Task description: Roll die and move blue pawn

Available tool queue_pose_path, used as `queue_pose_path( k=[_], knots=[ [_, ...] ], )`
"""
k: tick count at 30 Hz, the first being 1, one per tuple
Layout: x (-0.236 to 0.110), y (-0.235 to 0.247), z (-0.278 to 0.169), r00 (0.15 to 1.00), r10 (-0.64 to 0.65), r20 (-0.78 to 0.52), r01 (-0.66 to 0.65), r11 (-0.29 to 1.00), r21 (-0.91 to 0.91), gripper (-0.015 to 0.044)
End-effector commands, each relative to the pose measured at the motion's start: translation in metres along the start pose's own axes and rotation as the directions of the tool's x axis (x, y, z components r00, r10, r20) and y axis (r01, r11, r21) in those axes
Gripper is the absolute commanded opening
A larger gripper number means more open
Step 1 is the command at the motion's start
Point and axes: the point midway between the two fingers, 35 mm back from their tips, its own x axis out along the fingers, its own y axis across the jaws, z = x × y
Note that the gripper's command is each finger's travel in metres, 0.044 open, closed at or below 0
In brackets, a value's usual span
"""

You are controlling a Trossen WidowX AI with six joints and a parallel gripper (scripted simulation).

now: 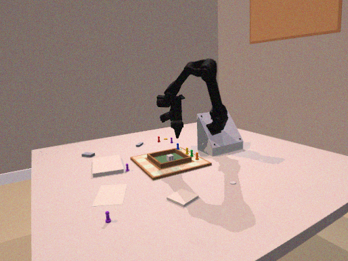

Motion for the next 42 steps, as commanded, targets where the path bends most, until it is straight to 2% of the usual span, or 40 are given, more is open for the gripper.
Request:
queue_pose_path(
  k=[1,38,42],
  knots=[
    [0.002,-0.002,-0.003,1.0,0.0,-0.003,0.0,0.999,-0.043,0.02],
    [0.059,-0.001,-0.003,1.0,0.003,-0.004,-0.003,0.999,-0.044,0.02],
    [0.059,-0.001,-0.003,1.0,0.003,-0.004,-0.003,0.999,-0.044,0.0095]
  ],
)
